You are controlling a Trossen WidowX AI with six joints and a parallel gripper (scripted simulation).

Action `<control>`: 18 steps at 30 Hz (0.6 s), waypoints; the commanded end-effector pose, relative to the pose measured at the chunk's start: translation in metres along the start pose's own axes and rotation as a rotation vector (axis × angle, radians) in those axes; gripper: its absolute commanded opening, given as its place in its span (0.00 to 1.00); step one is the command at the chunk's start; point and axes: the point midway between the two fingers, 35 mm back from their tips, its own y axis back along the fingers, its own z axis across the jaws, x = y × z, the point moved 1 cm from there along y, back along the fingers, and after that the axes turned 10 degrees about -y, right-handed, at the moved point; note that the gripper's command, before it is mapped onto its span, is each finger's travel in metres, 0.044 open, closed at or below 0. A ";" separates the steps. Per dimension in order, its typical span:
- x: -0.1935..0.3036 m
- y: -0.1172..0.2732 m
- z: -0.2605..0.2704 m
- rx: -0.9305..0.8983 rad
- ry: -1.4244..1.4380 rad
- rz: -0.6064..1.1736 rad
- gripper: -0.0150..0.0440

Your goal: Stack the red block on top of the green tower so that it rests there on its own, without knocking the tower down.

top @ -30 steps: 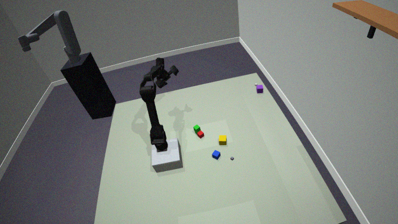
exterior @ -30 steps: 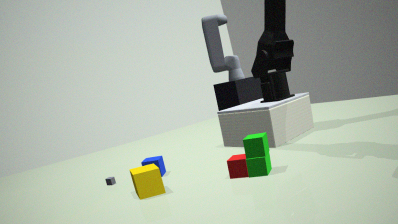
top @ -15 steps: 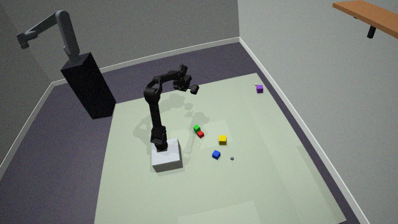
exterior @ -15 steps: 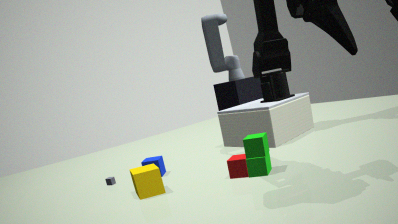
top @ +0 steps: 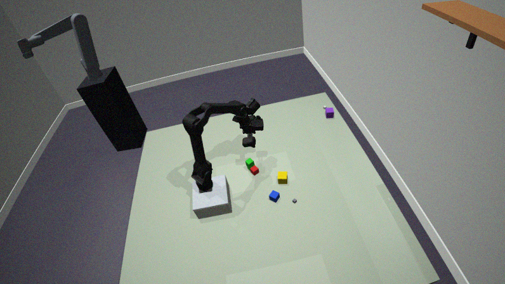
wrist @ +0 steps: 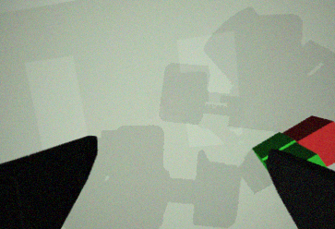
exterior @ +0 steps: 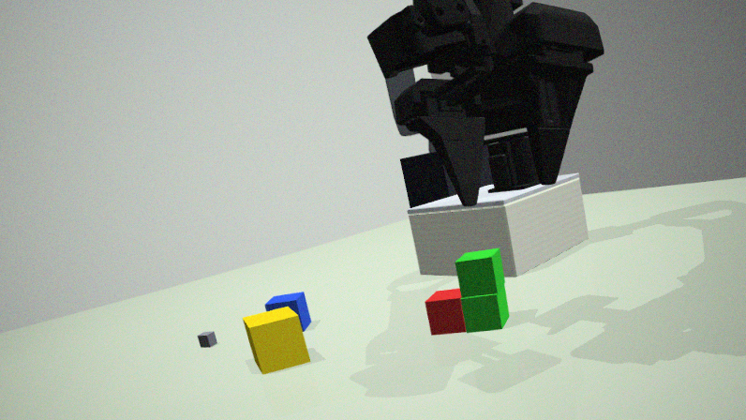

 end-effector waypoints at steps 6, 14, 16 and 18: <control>-0.016 -0.009 -0.080 0.147 -0.602 0.050 1.00; -0.017 -0.009 -0.115 0.209 -0.855 0.059 1.00; -0.016 -0.008 -0.116 0.210 -0.855 0.059 1.00; -0.015 -0.009 -0.118 0.210 -0.855 0.059 1.00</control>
